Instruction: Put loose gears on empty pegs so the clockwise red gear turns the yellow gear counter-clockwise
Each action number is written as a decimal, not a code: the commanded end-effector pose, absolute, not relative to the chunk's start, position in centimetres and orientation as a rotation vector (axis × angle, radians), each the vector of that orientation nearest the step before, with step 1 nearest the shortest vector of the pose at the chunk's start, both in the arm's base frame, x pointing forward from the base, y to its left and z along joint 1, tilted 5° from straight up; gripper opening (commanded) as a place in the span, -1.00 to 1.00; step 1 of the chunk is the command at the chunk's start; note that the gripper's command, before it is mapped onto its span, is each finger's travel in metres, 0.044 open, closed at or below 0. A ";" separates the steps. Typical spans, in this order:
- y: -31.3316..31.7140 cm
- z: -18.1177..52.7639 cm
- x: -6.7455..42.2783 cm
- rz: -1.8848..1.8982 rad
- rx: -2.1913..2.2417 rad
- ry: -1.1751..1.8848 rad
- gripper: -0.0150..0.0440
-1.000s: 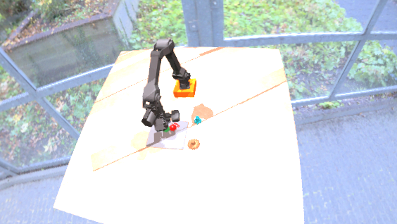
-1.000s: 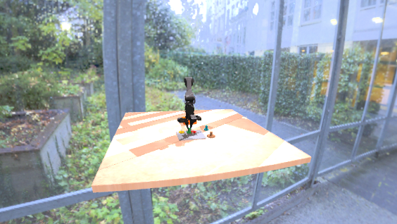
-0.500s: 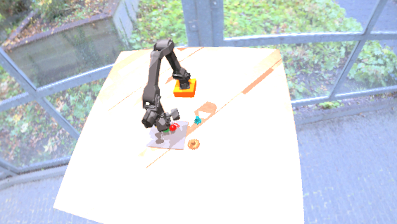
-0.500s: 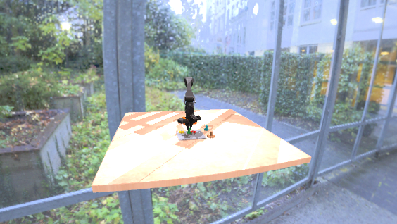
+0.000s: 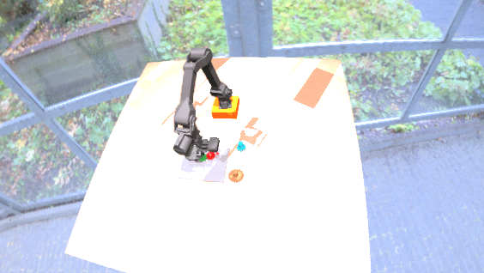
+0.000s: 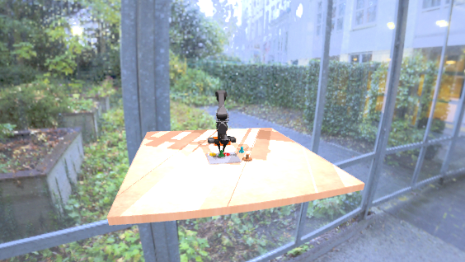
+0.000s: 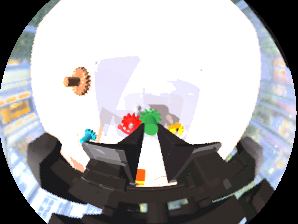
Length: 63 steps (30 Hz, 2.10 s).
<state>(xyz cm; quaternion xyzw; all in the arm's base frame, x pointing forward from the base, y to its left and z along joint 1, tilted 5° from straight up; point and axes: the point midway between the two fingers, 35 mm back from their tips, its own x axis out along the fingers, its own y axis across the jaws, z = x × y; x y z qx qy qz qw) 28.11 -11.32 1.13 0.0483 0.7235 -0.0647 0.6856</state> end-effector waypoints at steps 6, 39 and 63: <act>-11.4 1.2 28.1 -0.149 0.111 1.621 -0.02; 3.6 5.2 26.0 -0.822 0.769 1.467 1.00; 6.5 4.9 24.4 -1.020 0.955 1.384 1.00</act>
